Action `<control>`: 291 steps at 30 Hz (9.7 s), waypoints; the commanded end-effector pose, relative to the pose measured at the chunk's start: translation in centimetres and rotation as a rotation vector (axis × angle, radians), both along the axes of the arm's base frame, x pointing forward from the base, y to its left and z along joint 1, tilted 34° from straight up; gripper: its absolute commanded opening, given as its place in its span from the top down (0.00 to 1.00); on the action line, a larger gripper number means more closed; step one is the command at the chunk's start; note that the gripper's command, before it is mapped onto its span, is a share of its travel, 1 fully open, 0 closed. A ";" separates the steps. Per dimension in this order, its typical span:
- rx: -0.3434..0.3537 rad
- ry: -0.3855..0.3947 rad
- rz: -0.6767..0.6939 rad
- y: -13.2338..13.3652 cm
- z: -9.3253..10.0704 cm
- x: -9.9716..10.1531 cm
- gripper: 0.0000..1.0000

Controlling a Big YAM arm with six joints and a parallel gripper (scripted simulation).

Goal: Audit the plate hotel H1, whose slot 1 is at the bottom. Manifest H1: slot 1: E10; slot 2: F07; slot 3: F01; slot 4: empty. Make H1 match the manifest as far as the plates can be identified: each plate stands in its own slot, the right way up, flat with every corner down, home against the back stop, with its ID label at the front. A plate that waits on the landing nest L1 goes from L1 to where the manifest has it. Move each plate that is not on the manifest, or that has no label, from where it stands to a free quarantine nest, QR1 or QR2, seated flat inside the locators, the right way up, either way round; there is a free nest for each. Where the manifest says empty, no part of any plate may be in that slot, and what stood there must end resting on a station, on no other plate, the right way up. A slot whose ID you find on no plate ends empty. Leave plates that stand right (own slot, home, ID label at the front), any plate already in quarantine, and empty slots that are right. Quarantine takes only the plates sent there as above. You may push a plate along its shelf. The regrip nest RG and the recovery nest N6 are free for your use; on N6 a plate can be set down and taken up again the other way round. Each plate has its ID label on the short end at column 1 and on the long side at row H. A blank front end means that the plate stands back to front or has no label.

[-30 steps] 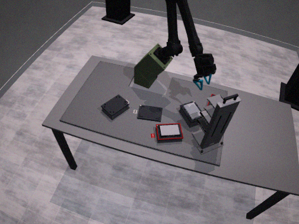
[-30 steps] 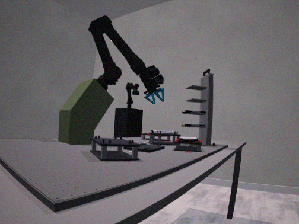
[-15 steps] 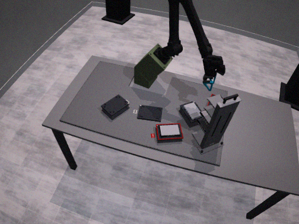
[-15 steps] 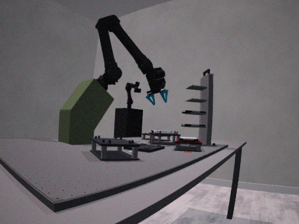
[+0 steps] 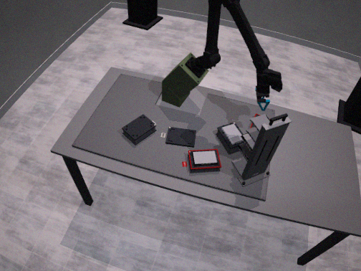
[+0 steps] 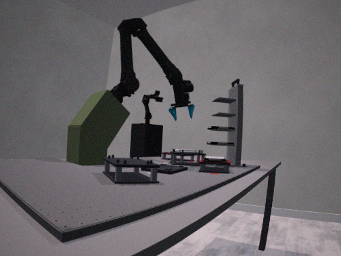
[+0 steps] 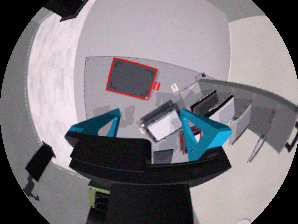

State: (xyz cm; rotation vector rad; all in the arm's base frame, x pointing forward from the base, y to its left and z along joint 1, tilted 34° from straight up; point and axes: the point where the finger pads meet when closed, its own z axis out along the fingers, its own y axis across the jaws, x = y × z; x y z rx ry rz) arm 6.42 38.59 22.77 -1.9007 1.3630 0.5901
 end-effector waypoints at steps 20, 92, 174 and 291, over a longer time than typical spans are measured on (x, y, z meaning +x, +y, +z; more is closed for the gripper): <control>-0.178 -0.266 0.322 2.3 3.2 -0.8 0.00; -0.281 -0.321 0.421 7.3 -8.0 -1.1 0.00; -0.259 -0.334 0.418 9.5 -9.3 -0.7 0.00; -0.239 0.139 -0.118 -4.2 -1.6 7.4 0.00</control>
